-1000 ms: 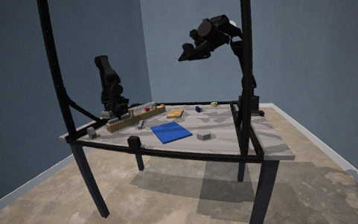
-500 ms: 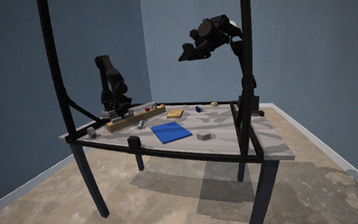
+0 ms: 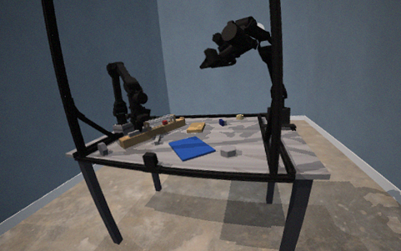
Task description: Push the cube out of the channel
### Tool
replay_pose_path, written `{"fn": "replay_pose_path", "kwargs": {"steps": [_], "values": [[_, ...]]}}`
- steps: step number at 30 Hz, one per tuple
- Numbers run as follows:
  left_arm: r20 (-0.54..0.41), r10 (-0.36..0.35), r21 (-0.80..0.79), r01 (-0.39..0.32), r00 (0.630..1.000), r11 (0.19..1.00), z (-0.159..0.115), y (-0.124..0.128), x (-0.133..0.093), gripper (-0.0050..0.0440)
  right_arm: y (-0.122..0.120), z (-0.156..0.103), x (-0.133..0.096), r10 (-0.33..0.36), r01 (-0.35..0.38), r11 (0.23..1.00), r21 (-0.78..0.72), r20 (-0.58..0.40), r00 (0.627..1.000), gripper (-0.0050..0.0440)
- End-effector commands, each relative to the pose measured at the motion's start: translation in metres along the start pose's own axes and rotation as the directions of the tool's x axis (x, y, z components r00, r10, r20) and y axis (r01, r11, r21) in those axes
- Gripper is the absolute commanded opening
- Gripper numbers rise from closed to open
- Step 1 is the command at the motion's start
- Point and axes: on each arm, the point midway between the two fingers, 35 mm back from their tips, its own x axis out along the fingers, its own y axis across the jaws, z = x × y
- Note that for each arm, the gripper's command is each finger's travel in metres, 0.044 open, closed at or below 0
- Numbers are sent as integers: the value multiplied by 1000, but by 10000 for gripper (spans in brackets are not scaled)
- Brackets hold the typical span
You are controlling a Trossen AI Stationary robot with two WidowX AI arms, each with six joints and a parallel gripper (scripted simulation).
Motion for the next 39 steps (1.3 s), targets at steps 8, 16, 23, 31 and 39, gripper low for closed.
{"fn": "replay_pose_path", "kwargs": {"steps": [8,16,23,31,39], "values": [[0,0,1,0,1000,1000,-1,0,0,200,0,1,0,-2,2,1000,1,5,1000,400],[0,0,1,0,1000,1000,-1,0,0,200,0,1,0,-2,2,1000,1,5,1000,400],[0,0,1,0,1000,1000,-1,0,0,200,0,1,0,-2,2,1000,1,5,1000,400],[2,2,-1,-2,1000,1000,-1,-2,-14,200,0,1,0,-2,2,1000,1,5,1000,400],[11,12,-6,-12,1000,1000,0,1,-78,200,0,1,0,-2,2,1000,1,5,1000,400]]}}
